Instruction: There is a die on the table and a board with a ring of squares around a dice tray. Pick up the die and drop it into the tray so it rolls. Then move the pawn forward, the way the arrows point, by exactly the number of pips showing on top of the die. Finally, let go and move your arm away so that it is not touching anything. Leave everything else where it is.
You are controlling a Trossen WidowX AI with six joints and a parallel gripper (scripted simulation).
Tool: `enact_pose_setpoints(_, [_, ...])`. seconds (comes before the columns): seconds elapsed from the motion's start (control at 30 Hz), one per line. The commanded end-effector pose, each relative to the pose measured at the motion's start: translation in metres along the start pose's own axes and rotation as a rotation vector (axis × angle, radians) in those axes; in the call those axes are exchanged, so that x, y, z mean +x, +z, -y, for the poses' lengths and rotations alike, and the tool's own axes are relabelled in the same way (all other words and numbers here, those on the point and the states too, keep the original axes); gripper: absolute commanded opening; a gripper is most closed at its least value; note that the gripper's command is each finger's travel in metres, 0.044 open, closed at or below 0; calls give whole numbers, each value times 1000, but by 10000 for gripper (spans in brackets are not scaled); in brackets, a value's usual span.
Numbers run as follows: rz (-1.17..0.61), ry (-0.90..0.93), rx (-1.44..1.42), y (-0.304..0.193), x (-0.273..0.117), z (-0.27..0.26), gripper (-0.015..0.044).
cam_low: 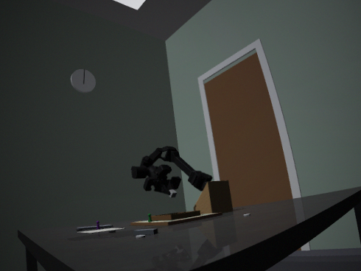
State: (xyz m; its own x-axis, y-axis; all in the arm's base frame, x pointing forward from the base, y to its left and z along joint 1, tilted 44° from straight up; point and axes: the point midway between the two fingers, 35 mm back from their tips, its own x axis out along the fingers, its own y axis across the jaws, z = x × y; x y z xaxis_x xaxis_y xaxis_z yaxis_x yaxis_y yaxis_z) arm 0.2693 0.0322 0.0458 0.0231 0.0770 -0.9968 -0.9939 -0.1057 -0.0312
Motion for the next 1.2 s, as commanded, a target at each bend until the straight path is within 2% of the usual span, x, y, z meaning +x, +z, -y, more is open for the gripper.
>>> enact_pose_setpoints(0.0, [0,0,0,0,0,0,0])
enact_pose_setpoints(0.27, [0,0,0,0,0,0,210])
enact_pose_setpoints(0.4, [6,-3,0,28,-24,0,315])
enact_pose_setpoints(0.57, [6,-3,0,30,-26,0,440])
enact_pose_setpoints(0.63, [-59,25,14,28,-19,-2,440])
enact_pose_setpoints(0.77, [-471,92,46,16,10,-7,440])
enact_pose_setpoints(0.83, [-690,56,29,13,17,-4,440])
enact_pose_setpoints(0.9, [-827,6,6,14,19,0,440])
enact_pose_setpoints(1.03, [-843,-2,2,15,20,0,440])
enact_pose_setpoints(1.07, [-750,41,11,15,20,-4,440])
enact_pose_setpoints(1.1, [-750,41,11,15,20,-4,440])
enact_pose_setpoints(1.17, [-756,13,70,14,20,5,387])
